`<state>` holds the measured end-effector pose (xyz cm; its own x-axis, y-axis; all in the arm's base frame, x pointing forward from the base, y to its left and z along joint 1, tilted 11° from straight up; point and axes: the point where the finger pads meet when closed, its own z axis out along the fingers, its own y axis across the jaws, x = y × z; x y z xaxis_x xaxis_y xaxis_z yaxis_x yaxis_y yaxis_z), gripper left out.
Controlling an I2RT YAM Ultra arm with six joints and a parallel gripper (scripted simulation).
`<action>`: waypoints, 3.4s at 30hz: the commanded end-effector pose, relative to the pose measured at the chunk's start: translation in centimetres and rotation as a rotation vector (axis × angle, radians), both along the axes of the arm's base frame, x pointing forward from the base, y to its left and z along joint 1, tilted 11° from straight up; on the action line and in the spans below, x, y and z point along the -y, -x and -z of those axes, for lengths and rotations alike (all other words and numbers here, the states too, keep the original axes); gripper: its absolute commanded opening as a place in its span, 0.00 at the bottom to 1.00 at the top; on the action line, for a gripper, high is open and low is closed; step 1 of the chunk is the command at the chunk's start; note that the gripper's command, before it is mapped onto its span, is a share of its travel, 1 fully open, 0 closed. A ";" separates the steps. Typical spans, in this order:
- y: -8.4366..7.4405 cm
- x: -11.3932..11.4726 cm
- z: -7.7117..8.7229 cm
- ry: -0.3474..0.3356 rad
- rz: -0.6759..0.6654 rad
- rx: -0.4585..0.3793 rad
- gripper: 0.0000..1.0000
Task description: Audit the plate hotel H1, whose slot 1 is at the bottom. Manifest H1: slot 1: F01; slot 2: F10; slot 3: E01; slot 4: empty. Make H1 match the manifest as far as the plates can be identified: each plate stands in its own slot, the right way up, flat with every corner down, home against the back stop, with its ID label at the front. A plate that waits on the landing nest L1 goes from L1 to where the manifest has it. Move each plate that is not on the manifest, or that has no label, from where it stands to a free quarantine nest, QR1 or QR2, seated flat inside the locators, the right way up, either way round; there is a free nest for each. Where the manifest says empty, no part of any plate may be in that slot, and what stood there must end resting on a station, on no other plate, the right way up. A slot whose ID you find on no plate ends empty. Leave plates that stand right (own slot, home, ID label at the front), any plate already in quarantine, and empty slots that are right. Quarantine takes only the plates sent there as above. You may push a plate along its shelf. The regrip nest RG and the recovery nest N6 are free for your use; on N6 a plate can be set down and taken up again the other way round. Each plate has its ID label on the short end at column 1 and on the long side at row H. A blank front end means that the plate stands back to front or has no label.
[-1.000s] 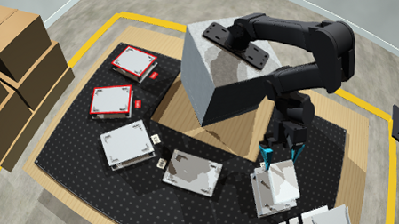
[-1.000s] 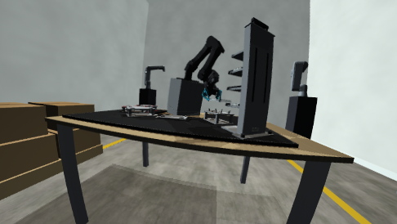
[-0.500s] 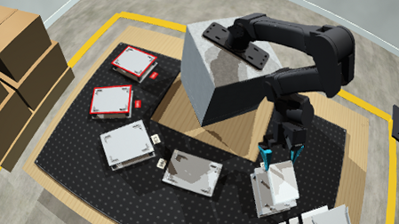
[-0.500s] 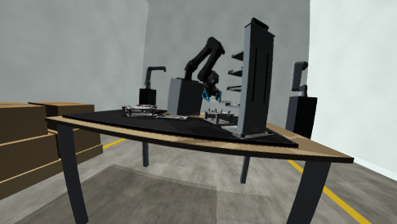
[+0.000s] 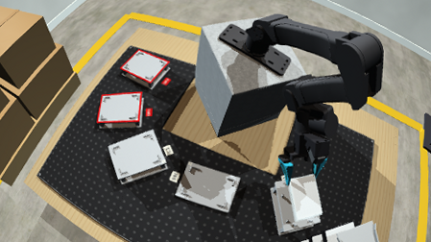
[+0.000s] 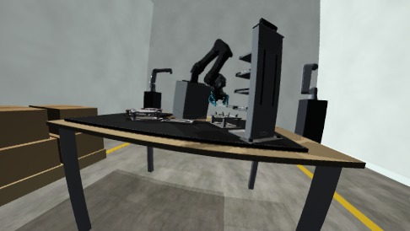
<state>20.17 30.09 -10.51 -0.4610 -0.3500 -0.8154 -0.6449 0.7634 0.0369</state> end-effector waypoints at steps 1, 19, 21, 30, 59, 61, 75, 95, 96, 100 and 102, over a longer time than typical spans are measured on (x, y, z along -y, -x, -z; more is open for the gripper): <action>-0.3 -0.3 -0.5 -0.024 0.003 0.013 0.86; -0.4 -0.4 0.3 -0.023 0.003 0.013 0.86; -0.4 -0.5 0.4 -0.023 0.003 0.013 0.86; -0.4 -0.5 0.7 -0.023 0.003 0.013 0.86; -0.6 -0.7 1.9 -0.023 0.003 0.013 0.86; -0.6 -0.7 2.0 -0.023 0.003 0.013 0.86; -0.6 -0.8 2.6 -0.023 0.003 0.013 0.86; -0.7 -0.9 3.5 -0.023 0.003 0.012 0.86; -0.7 -0.9 3.6 -0.023 0.003 0.012 0.86; -0.7 -0.9 3.7 -0.023 0.003 0.012 0.86; -0.8 -1.0 3.8 -0.023 0.003 0.012 0.86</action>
